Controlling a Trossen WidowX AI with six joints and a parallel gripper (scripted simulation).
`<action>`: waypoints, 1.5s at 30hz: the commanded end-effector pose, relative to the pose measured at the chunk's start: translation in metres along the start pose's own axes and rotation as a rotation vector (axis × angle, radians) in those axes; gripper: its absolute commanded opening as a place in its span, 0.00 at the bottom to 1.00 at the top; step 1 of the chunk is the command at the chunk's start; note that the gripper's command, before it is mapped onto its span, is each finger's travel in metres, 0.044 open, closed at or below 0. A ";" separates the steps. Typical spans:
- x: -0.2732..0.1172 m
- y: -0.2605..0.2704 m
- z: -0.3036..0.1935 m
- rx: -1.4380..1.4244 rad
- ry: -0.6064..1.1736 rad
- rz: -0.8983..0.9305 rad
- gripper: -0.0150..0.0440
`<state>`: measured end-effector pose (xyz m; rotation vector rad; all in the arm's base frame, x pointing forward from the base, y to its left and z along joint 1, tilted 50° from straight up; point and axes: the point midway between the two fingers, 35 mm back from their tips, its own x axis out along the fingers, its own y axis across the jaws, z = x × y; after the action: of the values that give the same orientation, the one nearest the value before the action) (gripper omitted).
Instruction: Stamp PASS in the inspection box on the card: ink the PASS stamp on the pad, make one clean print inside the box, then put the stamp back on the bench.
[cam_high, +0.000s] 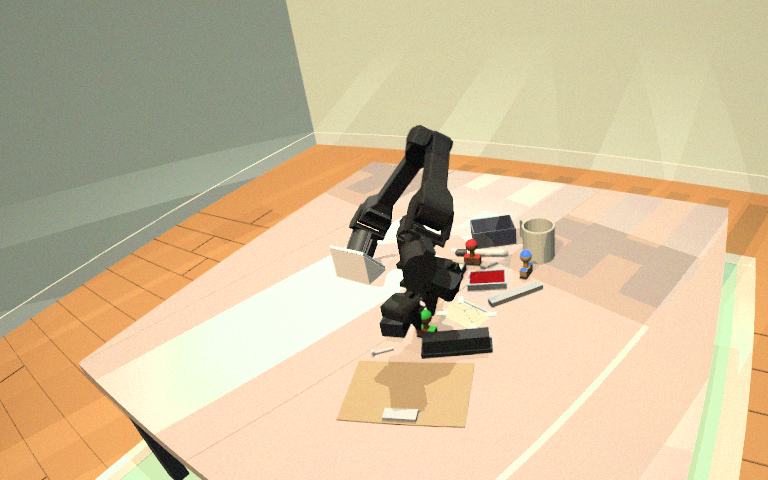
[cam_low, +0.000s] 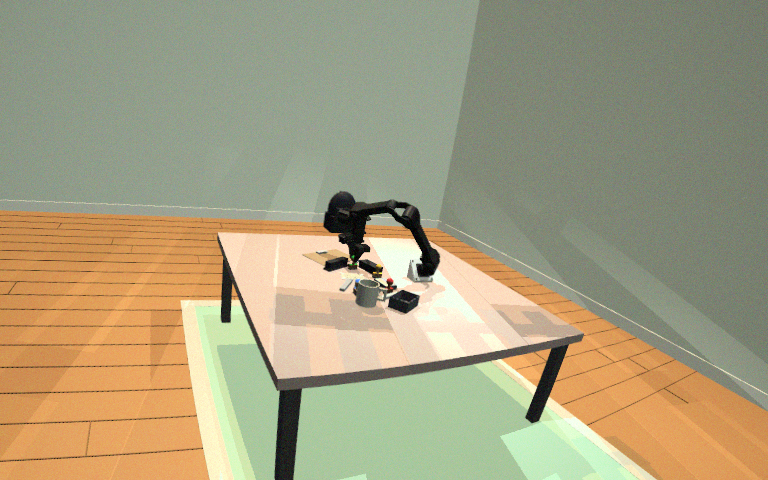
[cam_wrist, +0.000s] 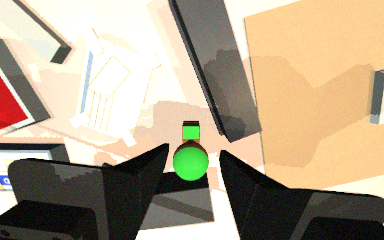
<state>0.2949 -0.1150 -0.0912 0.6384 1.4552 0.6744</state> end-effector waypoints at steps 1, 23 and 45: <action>0.008 0.002 -0.001 0.003 0.003 0.008 0.64; 0.018 0.002 -0.002 -0.001 0.003 0.003 0.44; 0.010 0.001 -0.001 -0.001 0.003 0.000 0.25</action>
<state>0.2937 -0.1050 -0.0976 0.6443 1.4543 0.6757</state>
